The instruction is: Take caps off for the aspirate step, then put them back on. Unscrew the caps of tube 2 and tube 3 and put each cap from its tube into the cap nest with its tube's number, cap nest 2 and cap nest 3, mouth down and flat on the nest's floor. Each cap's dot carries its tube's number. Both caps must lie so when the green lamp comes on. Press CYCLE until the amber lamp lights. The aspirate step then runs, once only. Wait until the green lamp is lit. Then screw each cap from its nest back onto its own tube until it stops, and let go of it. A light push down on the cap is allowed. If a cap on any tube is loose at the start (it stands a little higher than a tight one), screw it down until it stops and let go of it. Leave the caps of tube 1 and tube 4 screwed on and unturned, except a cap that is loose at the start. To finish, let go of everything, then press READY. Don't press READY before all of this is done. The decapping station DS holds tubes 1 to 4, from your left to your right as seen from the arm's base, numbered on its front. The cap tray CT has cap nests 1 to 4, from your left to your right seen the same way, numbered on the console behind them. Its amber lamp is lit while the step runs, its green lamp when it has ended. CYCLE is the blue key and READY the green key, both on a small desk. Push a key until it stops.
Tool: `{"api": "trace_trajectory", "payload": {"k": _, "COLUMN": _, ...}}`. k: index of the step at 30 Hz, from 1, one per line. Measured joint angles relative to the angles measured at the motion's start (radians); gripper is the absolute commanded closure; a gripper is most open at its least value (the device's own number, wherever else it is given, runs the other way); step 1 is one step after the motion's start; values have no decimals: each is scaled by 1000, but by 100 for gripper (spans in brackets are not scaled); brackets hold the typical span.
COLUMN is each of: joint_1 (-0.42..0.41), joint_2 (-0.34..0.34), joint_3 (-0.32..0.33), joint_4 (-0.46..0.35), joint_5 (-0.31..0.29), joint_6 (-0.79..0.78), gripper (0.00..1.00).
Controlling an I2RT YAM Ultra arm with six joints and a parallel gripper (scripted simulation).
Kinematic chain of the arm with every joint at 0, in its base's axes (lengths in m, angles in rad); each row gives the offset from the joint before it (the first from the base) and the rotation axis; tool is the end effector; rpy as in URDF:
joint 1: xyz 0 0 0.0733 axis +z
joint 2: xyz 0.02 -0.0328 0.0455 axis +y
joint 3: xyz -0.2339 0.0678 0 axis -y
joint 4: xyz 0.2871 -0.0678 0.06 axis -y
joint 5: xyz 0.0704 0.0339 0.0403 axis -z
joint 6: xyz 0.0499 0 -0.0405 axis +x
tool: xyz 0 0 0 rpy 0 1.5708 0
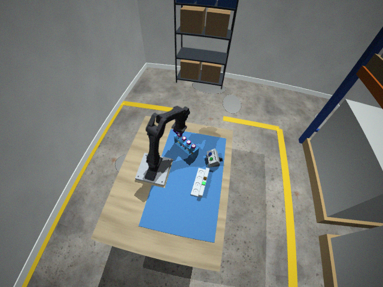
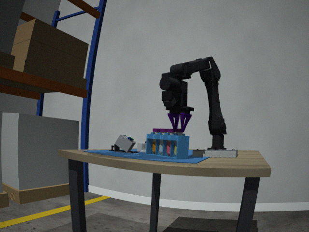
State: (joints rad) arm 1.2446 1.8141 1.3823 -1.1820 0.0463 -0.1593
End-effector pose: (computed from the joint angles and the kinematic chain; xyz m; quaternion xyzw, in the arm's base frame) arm 0.1155 0.3376 0.1600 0.6458 -0.7629 0.0309 0.0065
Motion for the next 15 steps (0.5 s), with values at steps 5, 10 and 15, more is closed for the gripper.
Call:
{"api": "trace_trajectory", "payload": {"k": 5, "joint_1": 0, "joint_2": 0, "joint_3": 0, "joint_4": 0, "joint_5": 0, "joint_6": 90, "gripper": 100}}
{"api": "trace_trajectory", "payload": {"k": 10, "joint_1": 0, "joint_2": 0, "joint_3": 0, "joint_4": 0, "joint_5": 0, "joint_6": 167, "gripper": 100}}
{"api": "trace_trajectory", "payload": {"k": 15, "joint_1": 0, "joint_2": 0, "joint_3": 0, "joint_4": 0, "joint_5": 0, "joint_6": 253, "gripper": 100}}
